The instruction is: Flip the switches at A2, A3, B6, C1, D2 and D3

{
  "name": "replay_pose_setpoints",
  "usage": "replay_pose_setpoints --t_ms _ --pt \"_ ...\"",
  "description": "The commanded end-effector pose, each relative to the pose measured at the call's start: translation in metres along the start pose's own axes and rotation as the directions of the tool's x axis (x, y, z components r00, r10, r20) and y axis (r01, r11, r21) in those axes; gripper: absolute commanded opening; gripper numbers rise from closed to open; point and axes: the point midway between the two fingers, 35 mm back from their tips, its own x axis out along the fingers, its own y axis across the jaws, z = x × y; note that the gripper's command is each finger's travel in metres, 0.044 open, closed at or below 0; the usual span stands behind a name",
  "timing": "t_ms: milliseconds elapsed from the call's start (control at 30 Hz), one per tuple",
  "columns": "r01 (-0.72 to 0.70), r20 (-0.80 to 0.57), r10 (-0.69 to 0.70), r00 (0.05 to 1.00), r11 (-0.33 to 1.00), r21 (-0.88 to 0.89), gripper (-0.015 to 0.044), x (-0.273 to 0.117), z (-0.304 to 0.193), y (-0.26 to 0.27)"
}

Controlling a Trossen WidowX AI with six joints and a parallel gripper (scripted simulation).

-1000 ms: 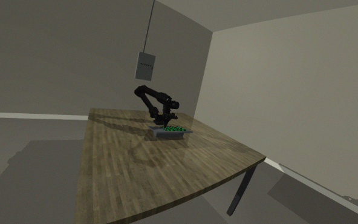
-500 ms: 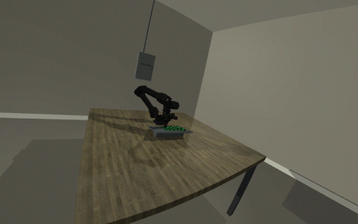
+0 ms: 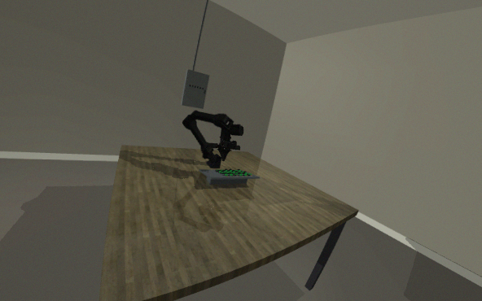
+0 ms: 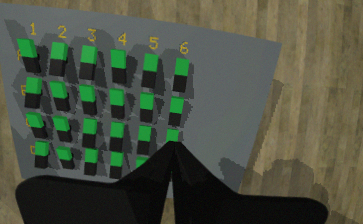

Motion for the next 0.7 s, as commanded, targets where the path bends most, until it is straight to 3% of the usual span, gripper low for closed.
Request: replay_pose_setpoints --t_ms 0,333,667 --pt "0.004 -0.024 -0.004 1.0 1.0 0.004 0.0 0.002 -0.001 0.002" --pt "-0.005 -0.023 0.005 1.0 1.0 0.006 0.0 0.0 -0.019 0.153" --pt "-0.002 -0.031 0.002 1.0 1.0 0.007 0.0 0.012 -0.022 0.164"
